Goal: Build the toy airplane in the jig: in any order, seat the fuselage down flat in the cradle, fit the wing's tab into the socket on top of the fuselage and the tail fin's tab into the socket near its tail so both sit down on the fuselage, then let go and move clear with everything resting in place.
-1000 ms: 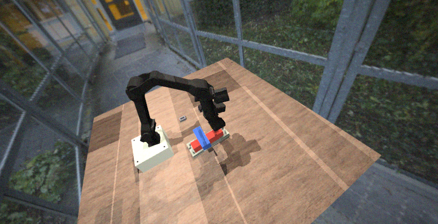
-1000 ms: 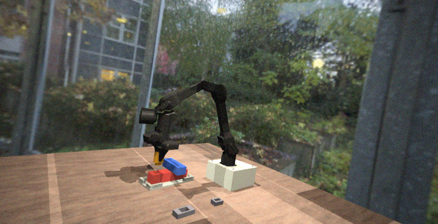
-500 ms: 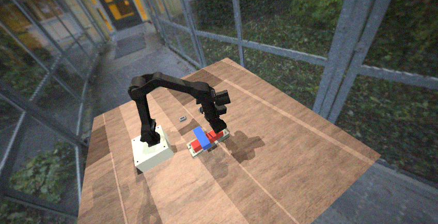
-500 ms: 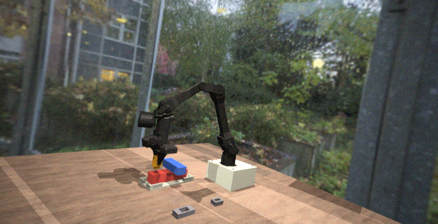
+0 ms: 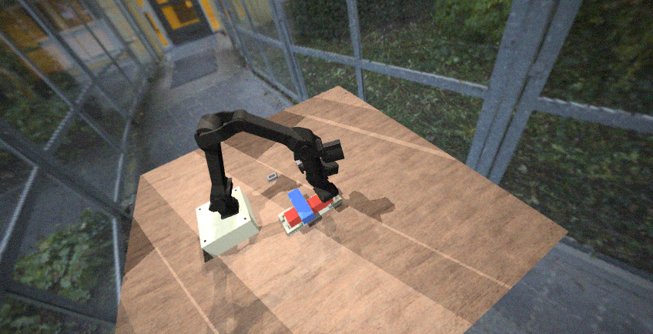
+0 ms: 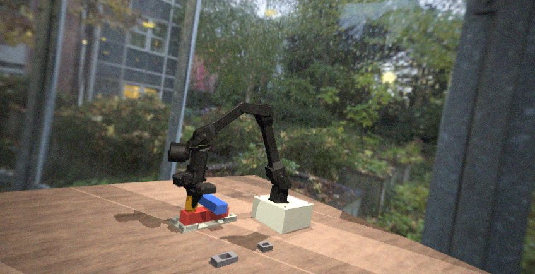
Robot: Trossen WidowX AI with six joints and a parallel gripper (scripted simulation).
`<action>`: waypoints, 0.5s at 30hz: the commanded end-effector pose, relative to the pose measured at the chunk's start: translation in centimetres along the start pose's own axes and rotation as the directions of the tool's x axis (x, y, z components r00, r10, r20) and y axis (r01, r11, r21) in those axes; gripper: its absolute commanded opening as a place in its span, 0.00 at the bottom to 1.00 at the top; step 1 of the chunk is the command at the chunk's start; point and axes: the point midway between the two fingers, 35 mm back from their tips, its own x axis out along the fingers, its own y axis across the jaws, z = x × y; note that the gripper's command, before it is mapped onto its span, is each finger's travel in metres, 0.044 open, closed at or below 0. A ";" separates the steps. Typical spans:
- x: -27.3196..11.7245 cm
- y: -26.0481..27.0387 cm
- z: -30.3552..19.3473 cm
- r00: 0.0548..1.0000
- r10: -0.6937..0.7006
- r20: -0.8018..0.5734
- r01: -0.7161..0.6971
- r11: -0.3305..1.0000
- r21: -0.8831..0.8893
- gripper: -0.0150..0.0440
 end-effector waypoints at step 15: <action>0.0 0.0 0.0 1.000 0.000 0.000 0.000 1.000 0.000 0.43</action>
